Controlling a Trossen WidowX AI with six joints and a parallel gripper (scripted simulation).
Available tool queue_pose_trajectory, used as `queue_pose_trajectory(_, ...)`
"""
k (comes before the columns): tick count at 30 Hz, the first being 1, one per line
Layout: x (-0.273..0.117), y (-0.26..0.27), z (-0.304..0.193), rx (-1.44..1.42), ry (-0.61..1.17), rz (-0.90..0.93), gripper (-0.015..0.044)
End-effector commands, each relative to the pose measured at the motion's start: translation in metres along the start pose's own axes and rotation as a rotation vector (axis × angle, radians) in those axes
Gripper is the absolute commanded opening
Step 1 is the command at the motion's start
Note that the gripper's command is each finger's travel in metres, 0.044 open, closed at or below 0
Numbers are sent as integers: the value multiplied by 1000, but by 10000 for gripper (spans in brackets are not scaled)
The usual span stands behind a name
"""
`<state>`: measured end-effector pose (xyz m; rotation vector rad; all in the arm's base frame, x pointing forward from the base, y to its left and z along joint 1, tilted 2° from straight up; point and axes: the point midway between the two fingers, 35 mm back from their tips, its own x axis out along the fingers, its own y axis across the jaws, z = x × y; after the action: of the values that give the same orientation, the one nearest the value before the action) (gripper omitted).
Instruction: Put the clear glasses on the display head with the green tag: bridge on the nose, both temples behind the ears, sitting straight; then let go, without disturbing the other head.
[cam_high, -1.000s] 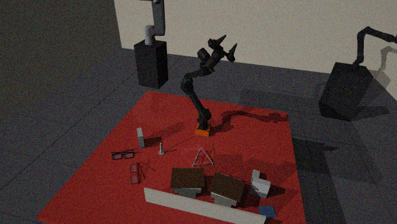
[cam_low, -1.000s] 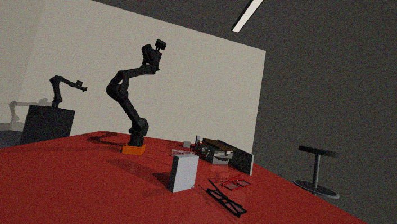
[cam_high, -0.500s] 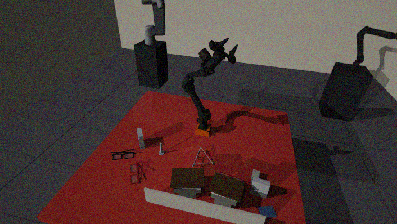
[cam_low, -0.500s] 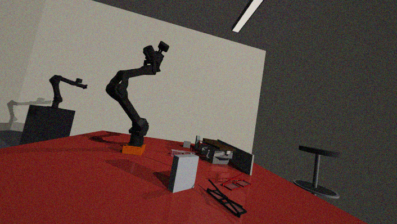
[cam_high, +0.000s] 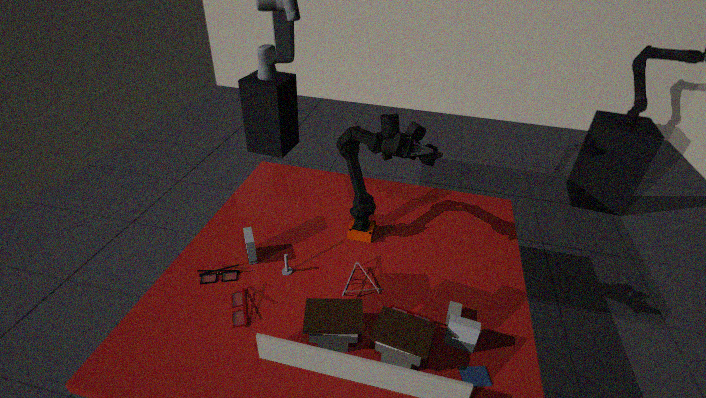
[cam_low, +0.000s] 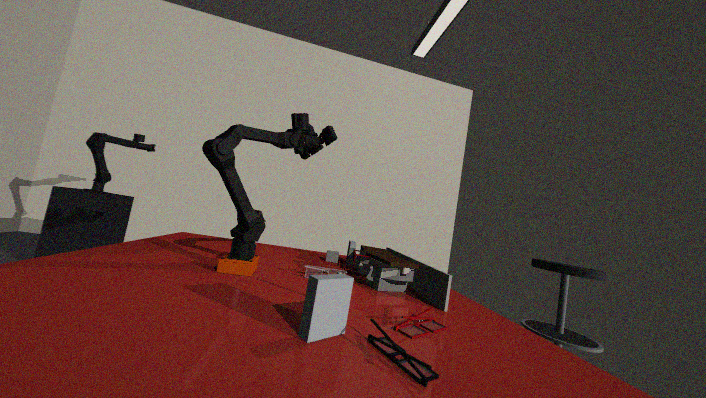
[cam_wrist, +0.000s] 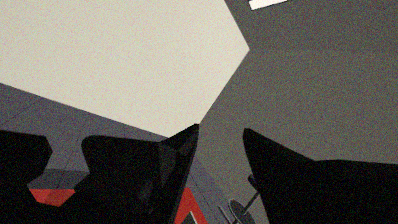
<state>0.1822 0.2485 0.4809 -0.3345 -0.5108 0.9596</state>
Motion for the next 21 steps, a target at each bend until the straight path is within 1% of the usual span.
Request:
queue_pose_trajectory(1,9,1,-73,81,229,0,200)
queue_pose_trajectory(3,9,1,-99,105,311,-3,200)
queue_pose_trajectory(8,4,1,-141,164,447,-13,200)
queue_pose_trajectory(11,-7,1,-187,257,614,-38,200)
queue_pose_trajectory(16,-44,4,-264,431,916,-105,200)
queue_pose_trajectory(21,-98,12,-327,617,1224,-203,200)
